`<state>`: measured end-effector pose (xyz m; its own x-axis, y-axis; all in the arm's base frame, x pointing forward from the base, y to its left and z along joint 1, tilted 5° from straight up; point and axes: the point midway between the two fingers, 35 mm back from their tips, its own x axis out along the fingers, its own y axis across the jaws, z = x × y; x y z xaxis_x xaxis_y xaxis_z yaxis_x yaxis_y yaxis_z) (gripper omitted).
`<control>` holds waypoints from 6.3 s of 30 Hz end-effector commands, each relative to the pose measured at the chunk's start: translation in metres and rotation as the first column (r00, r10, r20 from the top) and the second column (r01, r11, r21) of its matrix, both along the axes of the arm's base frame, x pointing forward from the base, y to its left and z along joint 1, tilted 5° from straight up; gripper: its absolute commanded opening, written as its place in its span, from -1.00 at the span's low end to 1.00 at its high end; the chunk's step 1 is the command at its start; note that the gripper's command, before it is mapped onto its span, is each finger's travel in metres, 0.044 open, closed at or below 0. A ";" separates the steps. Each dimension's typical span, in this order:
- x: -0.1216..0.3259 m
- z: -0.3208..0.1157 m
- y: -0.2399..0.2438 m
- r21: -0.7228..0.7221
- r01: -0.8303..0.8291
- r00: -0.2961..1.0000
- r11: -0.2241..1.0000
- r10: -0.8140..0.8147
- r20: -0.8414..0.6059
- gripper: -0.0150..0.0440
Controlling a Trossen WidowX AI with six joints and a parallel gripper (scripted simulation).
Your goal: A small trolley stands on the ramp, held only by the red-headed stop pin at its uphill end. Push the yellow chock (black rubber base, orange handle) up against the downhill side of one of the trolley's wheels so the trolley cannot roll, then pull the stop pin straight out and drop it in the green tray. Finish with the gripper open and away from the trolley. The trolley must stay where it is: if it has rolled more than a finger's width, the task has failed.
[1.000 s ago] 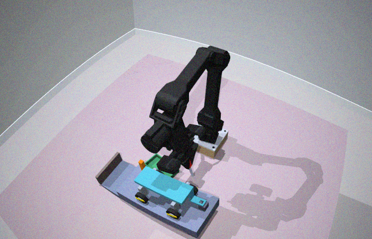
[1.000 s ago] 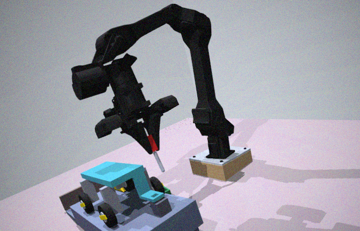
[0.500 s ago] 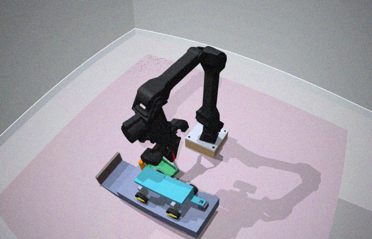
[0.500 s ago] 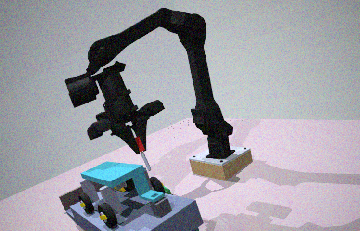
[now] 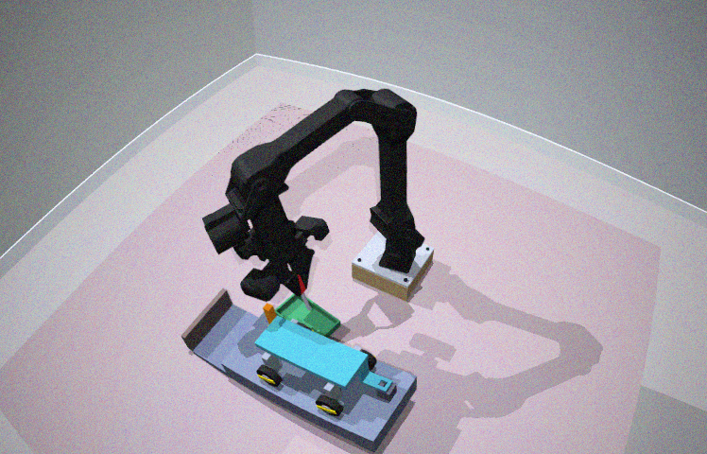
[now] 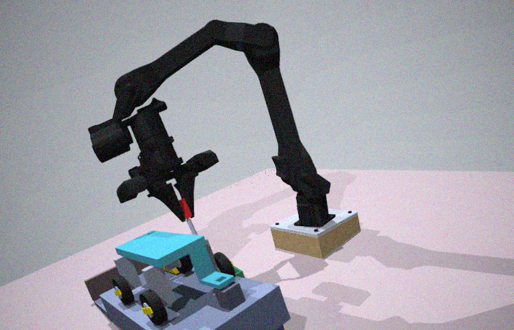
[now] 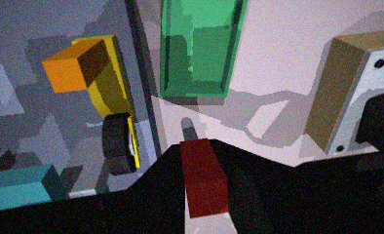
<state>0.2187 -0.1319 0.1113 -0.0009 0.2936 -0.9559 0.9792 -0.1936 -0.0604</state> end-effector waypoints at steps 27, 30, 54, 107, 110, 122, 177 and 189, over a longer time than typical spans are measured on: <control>-0.005 -0.003 -0.014 -0.140 0.567 0.810 0.812 -0.581 -0.087 -0.49; -0.005 -0.003 -0.013 -0.158 0.639 0.751 0.753 -0.655 -0.086 -0.49; -0.003 -0.003 -0.009 -0.325 0.938 0.110 0.120 -0.993 -0.048 -0.49; -0.022 -0.085 0.024 -0.320 0.943 -0.155 -0.097 -0.974 -0.162 -0.49; -0.022 -0.086 0.024 -0.320 0.943 -0.155 -0.097 -0.974 -0.162 -0.40; -0.025 -0.087 0.016 -0.320 0.942 -0.155 -0.097 -0.975 -0.162 0.15; -0.035 -0.100 -0.009 -0.321 0.942 -0.155 -0.098 -0.975 -0.160 0.15; -0.037 -0.104 -0.014 -0.321 0.942 -0.155 -0.098 -0.975 -0.159 0.15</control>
<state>0.1823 -0.1442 0.0093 -0.0033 0.1612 -0.9869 -0.3555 -0.9226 -0.1495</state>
